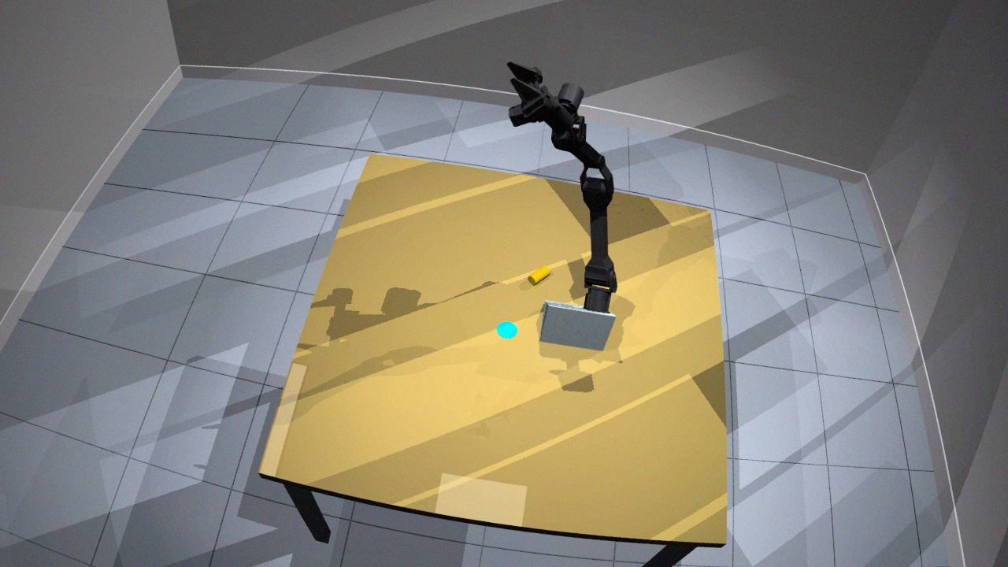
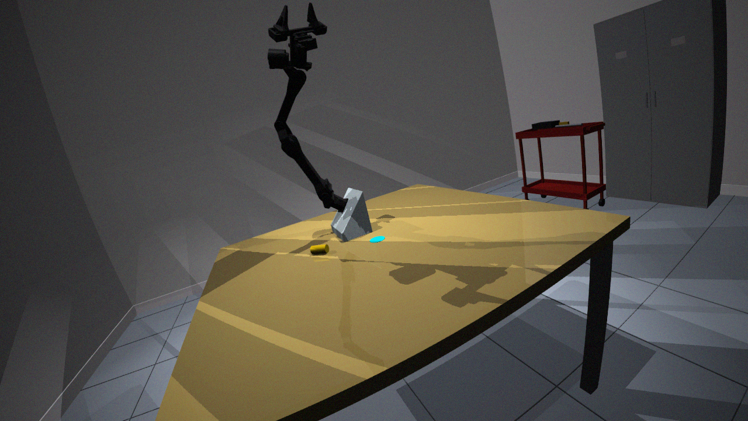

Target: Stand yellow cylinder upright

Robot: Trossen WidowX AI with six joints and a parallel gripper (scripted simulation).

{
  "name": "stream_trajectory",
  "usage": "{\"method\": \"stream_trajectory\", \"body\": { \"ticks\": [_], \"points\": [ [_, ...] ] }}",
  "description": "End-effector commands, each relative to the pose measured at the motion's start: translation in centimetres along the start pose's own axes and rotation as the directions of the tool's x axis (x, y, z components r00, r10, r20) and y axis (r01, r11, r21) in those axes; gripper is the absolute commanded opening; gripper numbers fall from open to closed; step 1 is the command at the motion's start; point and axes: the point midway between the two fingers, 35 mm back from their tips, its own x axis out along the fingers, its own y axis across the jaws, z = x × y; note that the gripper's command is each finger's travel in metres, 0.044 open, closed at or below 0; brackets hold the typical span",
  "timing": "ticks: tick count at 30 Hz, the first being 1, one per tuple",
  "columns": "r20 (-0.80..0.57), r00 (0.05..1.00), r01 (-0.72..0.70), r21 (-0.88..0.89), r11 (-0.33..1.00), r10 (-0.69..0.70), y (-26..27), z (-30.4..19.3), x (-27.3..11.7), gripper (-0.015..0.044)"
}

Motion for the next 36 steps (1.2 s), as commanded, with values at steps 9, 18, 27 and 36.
{"method": "stream_trajectory", "body": {
  "ticks": [9, 18, 27, 36],
  "points": [
    [0.232, 0.969, 0.168, -0.387, 0.907, -0.08, 0.3, 7.9, -0.7, 0.0309],
    [0.508, 0.851, 0.483, -0.659, 0.577, -0.132, 1.6, 17.2, -4.0, 0.0309],
    [0.746, 0.651, 0.759, -0.643, 0.102, -0.139, 3.7, 25.5, -9.8, 0.0309],
    [0.915, 0.389, 0.831, -0.4, -0.387, -0.111, 6.2, 32.1, -17.7, 0.0309]
  ]
}}
